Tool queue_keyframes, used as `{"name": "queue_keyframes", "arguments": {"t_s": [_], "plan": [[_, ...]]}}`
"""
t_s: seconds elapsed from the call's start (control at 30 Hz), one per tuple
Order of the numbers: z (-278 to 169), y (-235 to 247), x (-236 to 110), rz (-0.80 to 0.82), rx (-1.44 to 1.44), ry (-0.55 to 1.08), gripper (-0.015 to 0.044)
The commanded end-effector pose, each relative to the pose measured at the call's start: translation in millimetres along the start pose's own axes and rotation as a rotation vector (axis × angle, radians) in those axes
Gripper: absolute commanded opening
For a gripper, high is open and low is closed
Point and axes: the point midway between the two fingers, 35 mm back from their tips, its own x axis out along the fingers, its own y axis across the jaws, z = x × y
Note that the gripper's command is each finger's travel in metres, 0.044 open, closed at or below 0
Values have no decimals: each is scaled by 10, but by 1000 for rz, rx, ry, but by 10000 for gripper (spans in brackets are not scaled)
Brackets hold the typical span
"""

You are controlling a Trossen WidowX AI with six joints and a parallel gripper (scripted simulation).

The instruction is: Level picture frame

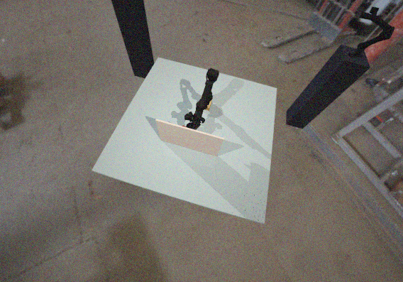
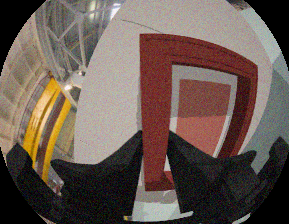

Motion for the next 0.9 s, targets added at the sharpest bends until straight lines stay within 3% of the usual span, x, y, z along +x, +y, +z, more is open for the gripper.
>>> {"name": "queue_keyframes", "arguments": {"t_s": [0.0, 0.87], "plan": [[11, 15, 2, 8, 1, -6, 0], [21, -70, 3, 8, 0, -6, 0]]}}
